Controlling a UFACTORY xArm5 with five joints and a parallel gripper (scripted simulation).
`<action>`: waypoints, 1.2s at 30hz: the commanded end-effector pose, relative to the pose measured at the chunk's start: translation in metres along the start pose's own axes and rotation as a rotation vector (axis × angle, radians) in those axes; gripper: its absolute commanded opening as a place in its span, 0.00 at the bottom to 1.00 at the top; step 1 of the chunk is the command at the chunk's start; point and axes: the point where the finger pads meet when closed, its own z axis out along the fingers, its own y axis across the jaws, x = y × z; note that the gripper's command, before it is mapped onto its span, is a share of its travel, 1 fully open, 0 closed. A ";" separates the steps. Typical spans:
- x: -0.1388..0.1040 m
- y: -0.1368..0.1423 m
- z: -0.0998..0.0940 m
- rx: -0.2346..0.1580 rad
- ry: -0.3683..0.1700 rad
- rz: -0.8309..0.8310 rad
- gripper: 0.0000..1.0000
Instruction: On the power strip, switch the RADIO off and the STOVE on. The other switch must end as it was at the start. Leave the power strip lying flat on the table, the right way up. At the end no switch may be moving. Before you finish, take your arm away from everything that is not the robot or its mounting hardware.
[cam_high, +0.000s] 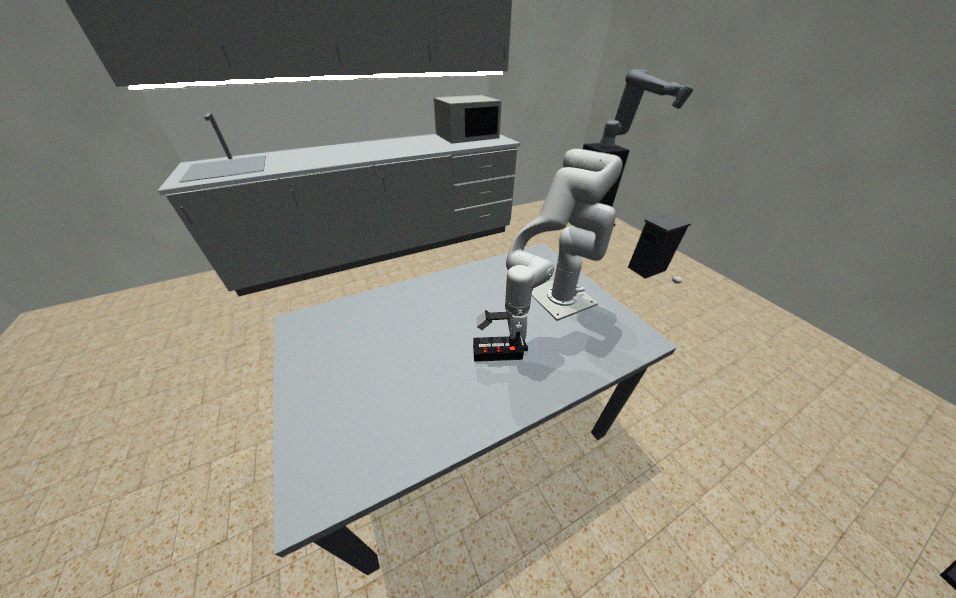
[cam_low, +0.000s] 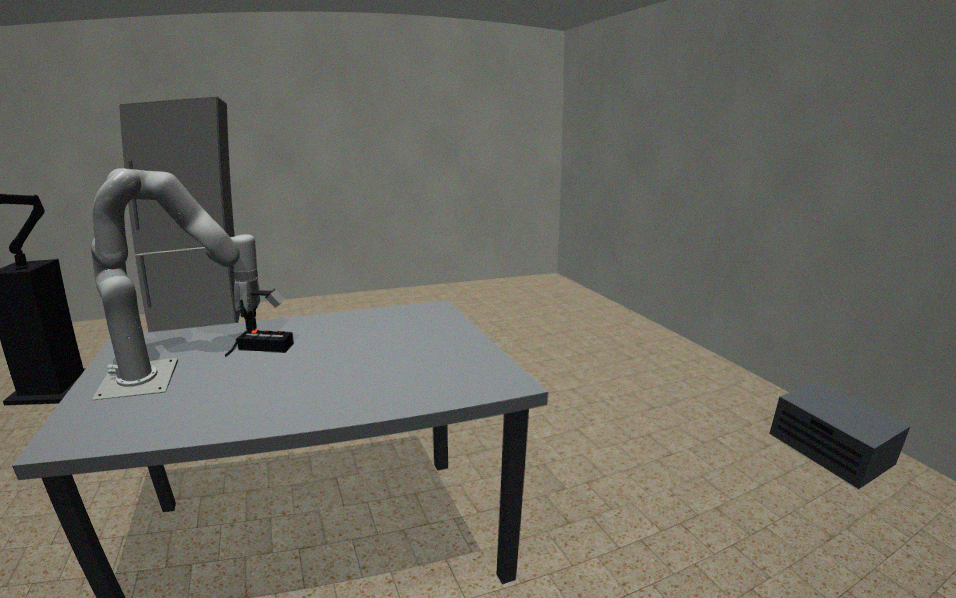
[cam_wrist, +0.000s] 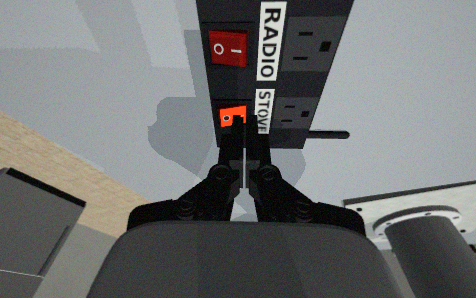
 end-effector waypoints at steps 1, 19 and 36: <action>0.002 -0.003 -0.015 0.008 0.007 0.000 0.00; 0.002 -0.002 -0.028 0.008 0.007 0.000 0.00; 0.002 -0.003 -0.034 0.008 0.007 0.000 1.00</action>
